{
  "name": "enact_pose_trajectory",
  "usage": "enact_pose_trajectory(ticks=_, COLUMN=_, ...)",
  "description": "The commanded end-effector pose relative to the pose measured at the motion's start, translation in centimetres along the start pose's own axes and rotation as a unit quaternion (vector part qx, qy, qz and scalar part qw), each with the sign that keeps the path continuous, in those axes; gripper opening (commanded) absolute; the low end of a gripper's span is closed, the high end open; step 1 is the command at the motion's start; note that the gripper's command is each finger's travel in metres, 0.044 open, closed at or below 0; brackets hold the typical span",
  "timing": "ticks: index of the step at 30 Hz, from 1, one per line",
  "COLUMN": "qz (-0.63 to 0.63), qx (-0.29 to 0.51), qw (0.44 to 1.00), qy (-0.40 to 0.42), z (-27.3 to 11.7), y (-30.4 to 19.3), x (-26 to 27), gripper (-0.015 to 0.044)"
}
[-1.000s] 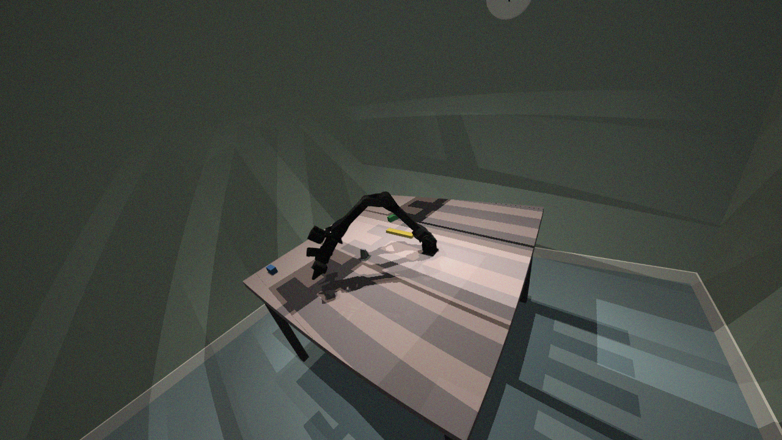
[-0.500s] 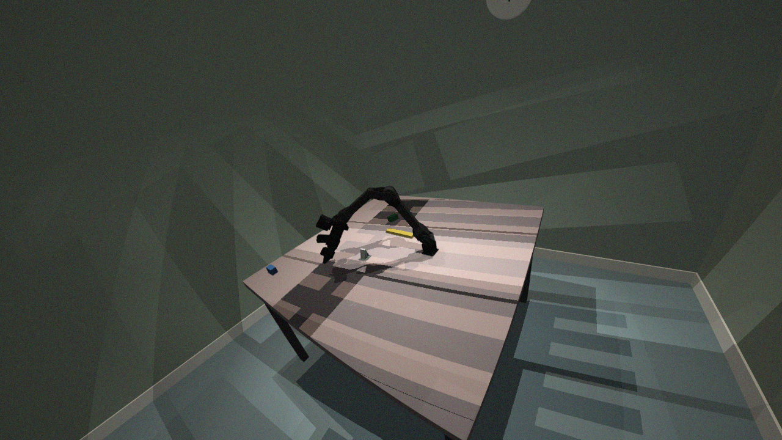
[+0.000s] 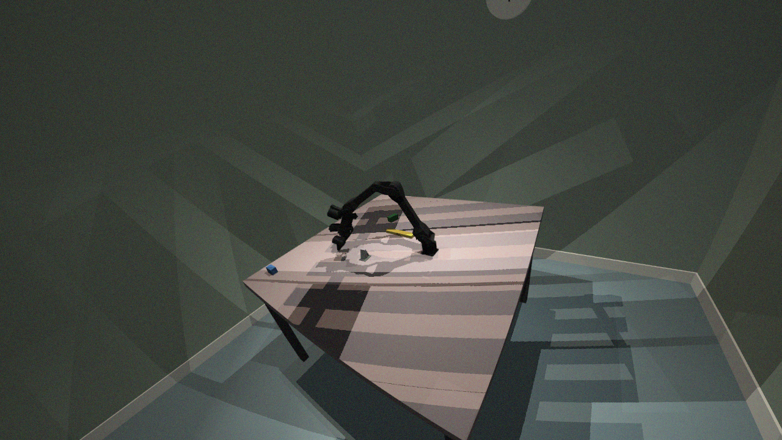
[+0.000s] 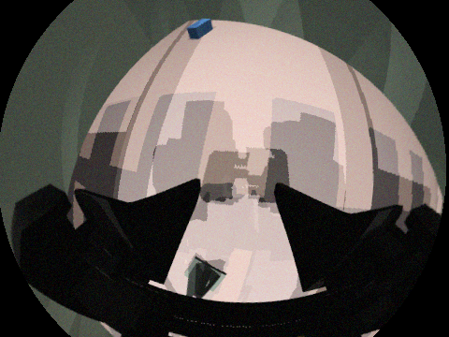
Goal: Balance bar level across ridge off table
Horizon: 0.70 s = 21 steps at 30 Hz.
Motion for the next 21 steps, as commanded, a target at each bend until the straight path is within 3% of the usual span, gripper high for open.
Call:
enact_pose_trajectory(ticks=1, qz=0.015, qx=0.020, qw=1.000, qy=-0.012, z=-0.8, y=-1.3, x=-1.8, gripper=0.0315)
enact_pose_trajectory(ticks=21, qz=0.118, qx=0.128, qw=0.983, qy=-0.055, z=-6.3, y=-10.0, x=-10.0, gripper=0.0315)
Point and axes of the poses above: the point midway between the two fingers, 35 mm back from their tips, its own z axis out along the fingers, its own x axis across the jaws, y = z × x, the point moved 7 cm from there along -z, back along the fingers, and after that the axes turned 13 degrees about -z, right-handed, at the moved point
